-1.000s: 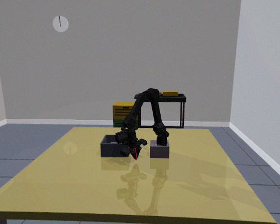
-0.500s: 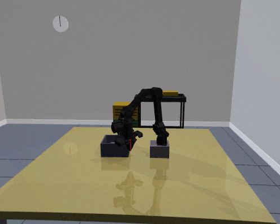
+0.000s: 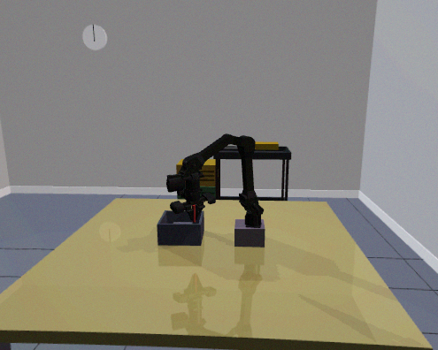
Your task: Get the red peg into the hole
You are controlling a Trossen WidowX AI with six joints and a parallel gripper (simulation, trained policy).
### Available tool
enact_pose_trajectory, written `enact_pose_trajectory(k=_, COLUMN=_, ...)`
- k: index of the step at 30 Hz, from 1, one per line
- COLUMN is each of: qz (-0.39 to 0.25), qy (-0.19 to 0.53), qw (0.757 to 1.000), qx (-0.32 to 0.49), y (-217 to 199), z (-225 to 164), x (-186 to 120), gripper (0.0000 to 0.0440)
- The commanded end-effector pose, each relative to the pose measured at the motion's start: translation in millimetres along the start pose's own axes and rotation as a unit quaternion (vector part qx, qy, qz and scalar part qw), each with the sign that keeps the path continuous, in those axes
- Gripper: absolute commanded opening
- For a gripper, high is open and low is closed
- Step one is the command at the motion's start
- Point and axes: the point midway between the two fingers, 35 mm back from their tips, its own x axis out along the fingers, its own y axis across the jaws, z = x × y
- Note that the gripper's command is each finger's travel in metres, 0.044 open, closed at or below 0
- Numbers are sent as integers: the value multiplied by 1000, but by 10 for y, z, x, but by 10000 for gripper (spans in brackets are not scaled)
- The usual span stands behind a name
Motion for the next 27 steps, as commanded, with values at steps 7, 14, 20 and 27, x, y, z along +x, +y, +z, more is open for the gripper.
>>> enact_pose_trajectory(k=7, qz=6, qy=-21, qw=999, qx=48, y=36, z=524, x=-12, gripper=0)
enact_pose_trajectory(k=14, qz=5, qy=-27, qw=998, qx=63, y=24, z=871, x=113, gripper=0)
enact_pose_trajectory(k=20, qz=6, qy=-23, qw=998, qx=60, y=9, z=1118, x=268, gripper=0)
enact_pose_trajectory(k=27, qz=11, qy=-7, qw=999, qx=42, y=-6, z=1299, x=466, gripper=0)
